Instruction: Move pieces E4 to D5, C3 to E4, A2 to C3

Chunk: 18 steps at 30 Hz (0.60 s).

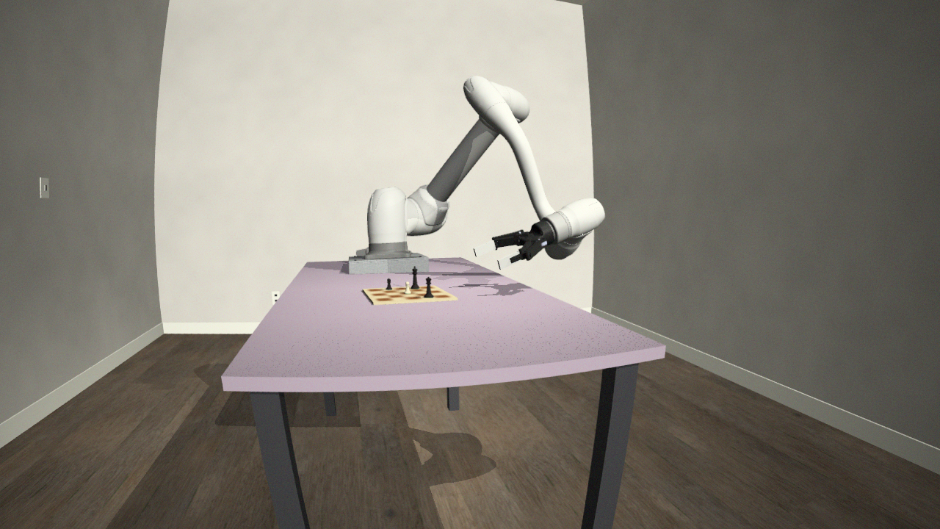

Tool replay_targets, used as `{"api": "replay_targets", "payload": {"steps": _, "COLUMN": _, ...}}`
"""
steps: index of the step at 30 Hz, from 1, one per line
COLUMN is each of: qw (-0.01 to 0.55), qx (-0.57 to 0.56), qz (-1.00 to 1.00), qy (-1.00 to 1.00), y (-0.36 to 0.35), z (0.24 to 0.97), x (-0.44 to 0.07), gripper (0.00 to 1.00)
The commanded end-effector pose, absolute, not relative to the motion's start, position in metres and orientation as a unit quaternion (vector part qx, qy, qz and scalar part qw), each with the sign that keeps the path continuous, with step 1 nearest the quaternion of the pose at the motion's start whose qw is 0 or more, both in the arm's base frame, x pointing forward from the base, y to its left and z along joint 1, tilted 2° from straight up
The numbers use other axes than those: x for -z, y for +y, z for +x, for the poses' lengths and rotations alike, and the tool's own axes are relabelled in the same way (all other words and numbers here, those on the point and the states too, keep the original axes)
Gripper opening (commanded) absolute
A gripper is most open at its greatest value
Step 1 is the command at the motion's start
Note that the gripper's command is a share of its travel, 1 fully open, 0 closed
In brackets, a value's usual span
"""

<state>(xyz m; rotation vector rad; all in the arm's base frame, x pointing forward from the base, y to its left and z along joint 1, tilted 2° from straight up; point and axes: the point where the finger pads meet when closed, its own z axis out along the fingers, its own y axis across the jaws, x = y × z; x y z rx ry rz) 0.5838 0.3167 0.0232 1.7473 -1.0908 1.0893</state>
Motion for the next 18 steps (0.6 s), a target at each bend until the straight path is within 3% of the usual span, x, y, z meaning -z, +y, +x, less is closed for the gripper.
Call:
{"api": "replay_targets", "payload": {"steps": 1, "qw": 0.395, "qx": -0.429, "qz": 0.689, "qy": -0.43, "y": 0.317, "z": 0.584, "x": -0.032, "gripper": 1.0}}
{"api": "replay_targets", "payload": {"steps": 11, "qw": 0.395, "qx": -0.429, "qz": 0.689, "qy": -0.43, "y": 0.318, "z": 0.585, "x": -0.087, "gripper": 1.0}}
{"api": "replay_targets", "payload": {"steps": 18, "qw": 0.395, "qx": -0.429, "qz": 0.689, "qy": -0.43, "y": 0.319, "z": 0.585, "x": -0.097, "gripper": 1.0}}
